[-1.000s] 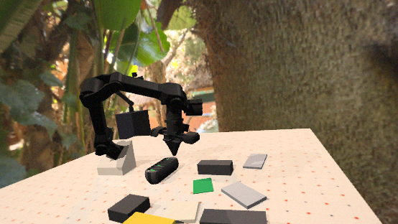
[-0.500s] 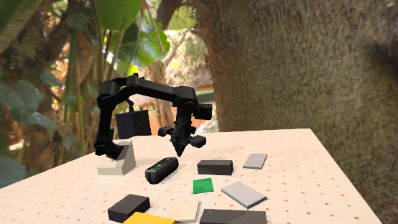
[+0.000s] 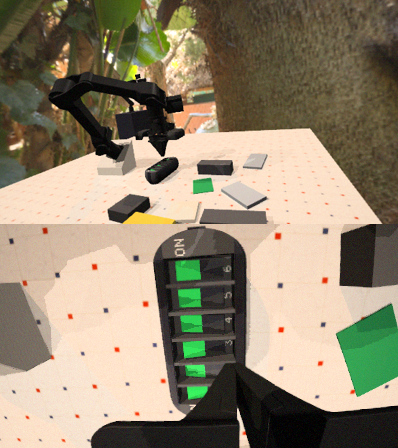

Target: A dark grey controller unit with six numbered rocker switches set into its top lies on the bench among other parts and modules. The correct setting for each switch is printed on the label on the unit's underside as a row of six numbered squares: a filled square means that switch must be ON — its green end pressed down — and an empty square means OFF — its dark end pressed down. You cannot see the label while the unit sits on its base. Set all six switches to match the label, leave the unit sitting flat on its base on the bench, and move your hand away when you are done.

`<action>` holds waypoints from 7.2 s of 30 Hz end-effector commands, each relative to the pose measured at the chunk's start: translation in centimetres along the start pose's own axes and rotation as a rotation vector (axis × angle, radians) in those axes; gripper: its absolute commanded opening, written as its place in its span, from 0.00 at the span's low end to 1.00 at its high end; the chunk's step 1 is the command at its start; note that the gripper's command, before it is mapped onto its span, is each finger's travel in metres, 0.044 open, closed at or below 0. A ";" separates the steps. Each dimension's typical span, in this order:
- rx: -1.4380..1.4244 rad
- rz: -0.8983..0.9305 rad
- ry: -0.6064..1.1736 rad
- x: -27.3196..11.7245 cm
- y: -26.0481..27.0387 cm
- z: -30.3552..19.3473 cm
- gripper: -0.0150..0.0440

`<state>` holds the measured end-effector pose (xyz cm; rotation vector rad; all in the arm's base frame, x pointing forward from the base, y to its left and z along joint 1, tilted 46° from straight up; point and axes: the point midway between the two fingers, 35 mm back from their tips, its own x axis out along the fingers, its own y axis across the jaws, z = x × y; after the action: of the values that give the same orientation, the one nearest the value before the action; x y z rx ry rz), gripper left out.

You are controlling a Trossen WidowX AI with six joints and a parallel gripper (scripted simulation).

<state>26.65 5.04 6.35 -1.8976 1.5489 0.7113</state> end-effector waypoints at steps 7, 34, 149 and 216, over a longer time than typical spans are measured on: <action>-0.005 -0.213 0.020 1.1 5.5 -3.3 0.25; -0.010 -0.079 0.007 0.2 2.1 -1.5 0.25; 0.008 -0.009 -0.136 4.6 1.8 -5.1 0.81; 0.008 -0.007 -0.014 0.1 1.8 -1.9 0.82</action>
<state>24.95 2.82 7.37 -1.8839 1.5338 0.7197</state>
